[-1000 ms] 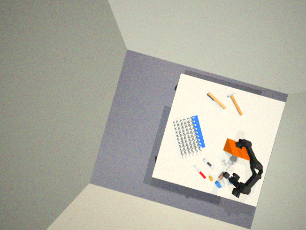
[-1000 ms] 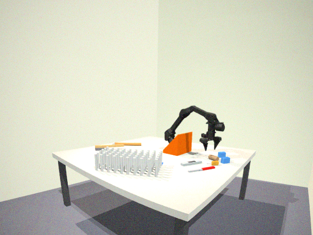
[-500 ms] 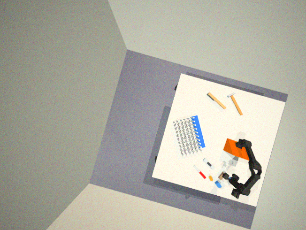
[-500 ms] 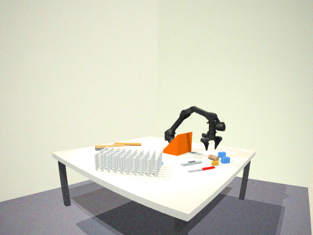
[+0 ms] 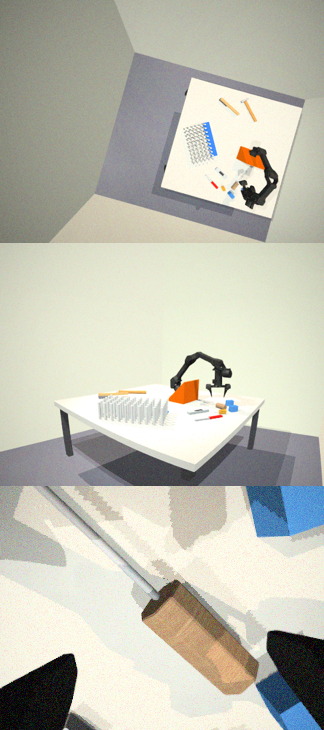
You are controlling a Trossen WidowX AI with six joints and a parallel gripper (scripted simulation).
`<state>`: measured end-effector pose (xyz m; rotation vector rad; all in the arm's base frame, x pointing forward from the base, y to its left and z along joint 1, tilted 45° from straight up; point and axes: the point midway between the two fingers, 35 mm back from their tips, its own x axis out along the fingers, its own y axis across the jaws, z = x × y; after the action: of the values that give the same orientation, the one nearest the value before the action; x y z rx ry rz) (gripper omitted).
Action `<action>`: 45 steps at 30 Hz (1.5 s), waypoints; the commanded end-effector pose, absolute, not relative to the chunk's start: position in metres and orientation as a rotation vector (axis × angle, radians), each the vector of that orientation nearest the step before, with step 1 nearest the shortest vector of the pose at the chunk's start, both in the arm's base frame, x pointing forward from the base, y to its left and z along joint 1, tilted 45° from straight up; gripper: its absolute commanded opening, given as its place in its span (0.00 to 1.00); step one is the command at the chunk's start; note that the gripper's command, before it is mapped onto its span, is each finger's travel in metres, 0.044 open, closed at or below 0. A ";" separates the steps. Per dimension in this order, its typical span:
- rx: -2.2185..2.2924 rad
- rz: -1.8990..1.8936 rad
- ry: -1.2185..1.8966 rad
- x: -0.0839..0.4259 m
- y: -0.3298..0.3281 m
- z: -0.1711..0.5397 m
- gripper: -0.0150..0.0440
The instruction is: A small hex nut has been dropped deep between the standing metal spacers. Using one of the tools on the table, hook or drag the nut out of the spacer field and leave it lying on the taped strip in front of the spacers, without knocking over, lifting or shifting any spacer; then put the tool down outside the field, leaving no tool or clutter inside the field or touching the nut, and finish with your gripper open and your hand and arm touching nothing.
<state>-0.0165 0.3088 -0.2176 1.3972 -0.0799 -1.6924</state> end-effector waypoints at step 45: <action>2.288 -0.979 -2.955 -0.028 0.282 -0.192 1.00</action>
<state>-0.0257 0.2853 -0.1933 2.3283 -2.7803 -1.1196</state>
